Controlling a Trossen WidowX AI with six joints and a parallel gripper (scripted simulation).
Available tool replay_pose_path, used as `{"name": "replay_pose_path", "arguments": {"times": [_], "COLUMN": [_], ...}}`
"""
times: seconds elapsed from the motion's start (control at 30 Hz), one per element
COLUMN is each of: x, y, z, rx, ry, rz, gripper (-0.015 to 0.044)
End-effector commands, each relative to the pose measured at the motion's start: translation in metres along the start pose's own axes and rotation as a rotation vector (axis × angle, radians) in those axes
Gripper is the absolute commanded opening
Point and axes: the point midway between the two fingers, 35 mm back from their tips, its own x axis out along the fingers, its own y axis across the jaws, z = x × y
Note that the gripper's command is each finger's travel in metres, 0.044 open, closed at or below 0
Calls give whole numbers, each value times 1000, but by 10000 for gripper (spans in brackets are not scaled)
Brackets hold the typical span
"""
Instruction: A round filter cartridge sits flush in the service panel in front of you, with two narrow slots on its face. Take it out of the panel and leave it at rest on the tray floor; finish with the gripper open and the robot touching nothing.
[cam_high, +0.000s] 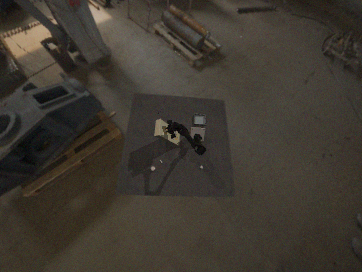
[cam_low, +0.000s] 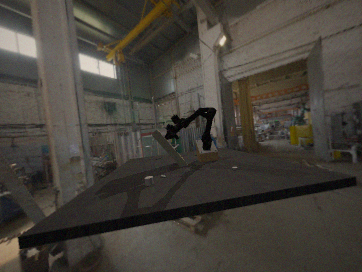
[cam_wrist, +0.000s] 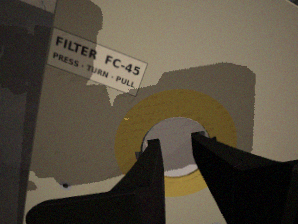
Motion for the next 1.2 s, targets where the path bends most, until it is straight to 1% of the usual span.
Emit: {"name": "replay_pose_path", "arguments": {"times": [0.0, 0.03, 0.2, 0.73, 0.87, 1.17], "x": [3, 3, 0, -72, -72, -68], "y": [0, 0, -1, 0, 1, 15], "z": [0, 0, 0, 0, -2, -27], "rx": [-131, -163, -112, -62, -61, -61], "ry": [6, 6, 9, 12, 11, 12], "rz": [-9, -9, -9, -10, -10, -10], "gripper": [0, 0, 0, 0, 0, 0]}}
